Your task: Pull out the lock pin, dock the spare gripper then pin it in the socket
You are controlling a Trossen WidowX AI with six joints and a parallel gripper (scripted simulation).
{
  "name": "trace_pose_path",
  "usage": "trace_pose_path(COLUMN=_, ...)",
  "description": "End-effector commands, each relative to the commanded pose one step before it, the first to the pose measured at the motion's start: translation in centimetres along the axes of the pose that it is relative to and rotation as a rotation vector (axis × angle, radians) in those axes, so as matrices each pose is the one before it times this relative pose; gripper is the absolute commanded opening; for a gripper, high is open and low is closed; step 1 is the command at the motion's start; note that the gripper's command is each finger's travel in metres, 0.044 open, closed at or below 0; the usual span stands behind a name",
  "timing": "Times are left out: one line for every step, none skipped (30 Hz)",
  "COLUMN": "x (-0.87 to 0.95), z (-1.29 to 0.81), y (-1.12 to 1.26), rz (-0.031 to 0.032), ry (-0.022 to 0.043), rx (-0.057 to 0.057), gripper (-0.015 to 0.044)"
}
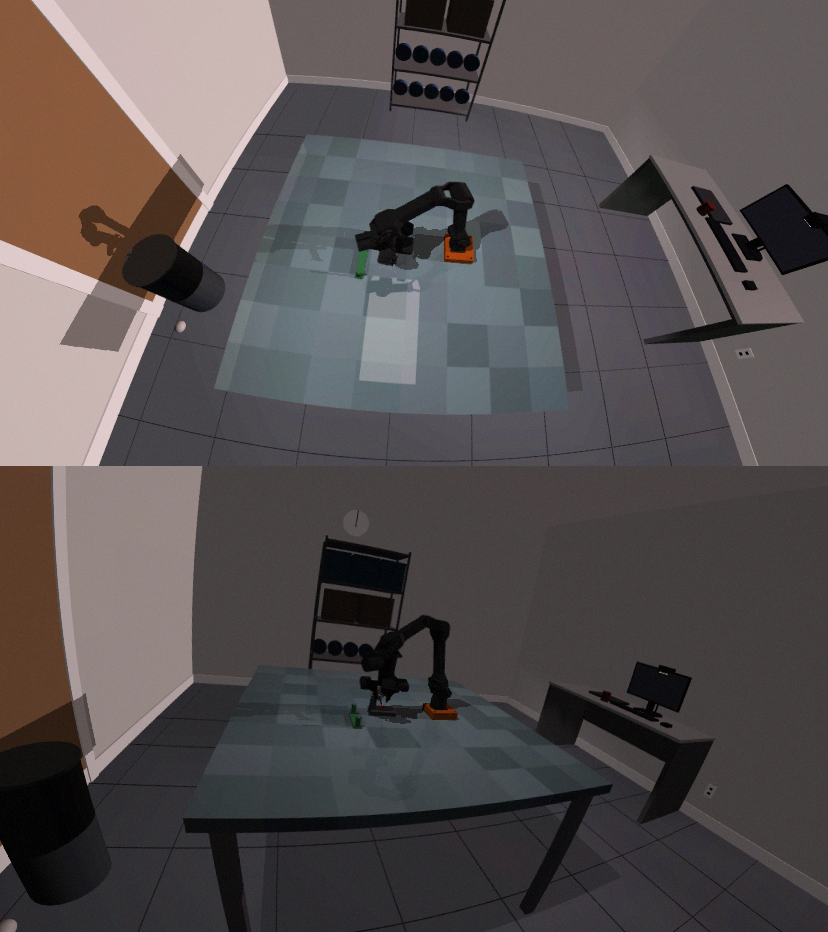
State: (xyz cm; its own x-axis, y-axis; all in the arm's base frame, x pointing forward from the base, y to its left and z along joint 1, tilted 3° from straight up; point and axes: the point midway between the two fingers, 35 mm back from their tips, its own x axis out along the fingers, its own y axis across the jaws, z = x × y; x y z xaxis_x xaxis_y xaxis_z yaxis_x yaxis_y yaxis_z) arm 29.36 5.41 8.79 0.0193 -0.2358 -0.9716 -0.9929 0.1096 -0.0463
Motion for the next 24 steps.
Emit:
trace_pose_path(x=-0.953, z=0.440, y=0.012, rz=-0.00031, ry=-0.00115, rx=0.0007, gripper=0.0200)
trace_pose_path(x=-0.219, z=0.091, y=0.017, rz=0.00033, ry=0.00042, rx=-0.0007, gripper=0.0200)
trace_pose_path(x=-0.218, z=0.091, y=0.016, rz=0.00034, ry=0.00043, rx=-0.0007, gripper=0.0200)
trace_pose_path(x=-0.217, z=0.091, y=0.014, rz=0.00029, ry=0.00042, rx=-0.0007, gripper=0.0200)
trace_pose_path(x=-0.216, z=0.091, y=0.013, rz=0.00030, ry=0.00043, rx=-0.0007, gripper=0.0200)
trace_pose_path(x=-0.216, z=0.089, y=0.015, rz=0.00040, ry=0.00048, rx=-0.0006, gripper=0.0200)
trace_pose_path(x=-0.218, z=0.090, y=0.016, rz=0.00044, ry=0.00051, rx=-0.0007, gripper=0.0200)
trace_pose_path(x=-0.220, z=0.091, y=0.015, rz=0.00035, ry=0.00048, rx=-0.0007, gripper=0.0200)
trace_pose_path(x=-0.219, z=0.091, y=0.013, rz=0.00027, ry=0.00045, rx=-0.0007, gripper=0.0200)
trace_pose_path(x=-0.218, z=0.090, y=0.013, rz=0.00030, ry=0.00047, rx=-0.0007, gripper=0.0200)
trace_pose_path(x=-0.220, z=0.089, y=0.014, rz=0.00036, ry=0.00051, rx=-0.0006, gripper=0.0200)
trace_pose_path(x=-0.221, z=0.090, y=0.013, rz=0.00029, ry=0.00049, rx=-0.0007, gripper=0.0200)
trace_pose_path(x=-0.220, z=0.090, y=0.012, rz=0.00021, ry=0.00046, rx=-0.0007, gripper=0.0200)
trace_pose_path(x=-0.219, z=0.089, y=0.012, rz=0.00022, ry=0.00047, rx=-0.0007, gripper=0.0200)
trace_pose_path(x=-0.219, z=0.087, y=0.012, rz=0.00027, ry=0.00050, rx=-0.0006, gripper=0.0200)
trace_pose_path(x=-0.220, z=0.087, y=0.012, rz=0.00027, ry=0.00050, rx=-0.0006, gripper=0.0200)
trace_pose_path(x=-0.222, z=0.088, y=0.012, rz=0.00024, ry=0.00050, rx=-0.0006, gripper=0.0200)
trace_pose_path(x=-0.223, z=0.088, y=0.011, rz=0.00018, ry=0.00048, rx=-0.0006, gripper=0.0200)
trace_pose_path(x=-0.224, z=0.087, y=0.011, rz=0.00019, ry=0.00049, rx=-0.0006, gripper=0.0200)
trace_pose_path(x=-0.226, z=0.088, y=0.011, rz=0.00015, ry=0.00048, rx=-0.0006, gripper=0.0200)
trace_pose_path(x=-0.226, z=0.088, y=0.010, rz=0.00006, ry=0.00044, rx=-0.0006, gripper=0.0200)
trace_pose_path(x=-0.226, z=0.086, y=0.010, rz=0.00010, ry=0.00046, rx=-0.0006, gripper=0.0200)
trace_pose_path(x=-0.227, z=0.086, y=0.010, rz=0.00013, ry=0.00049, rx=-0.0006, gripper=0.0200)
trace_pose_path(x=-0.228, z=0.087, y=0.009, rz=0.00006, ry=0.00046, rx=-0.0006, gripper=0.0200)
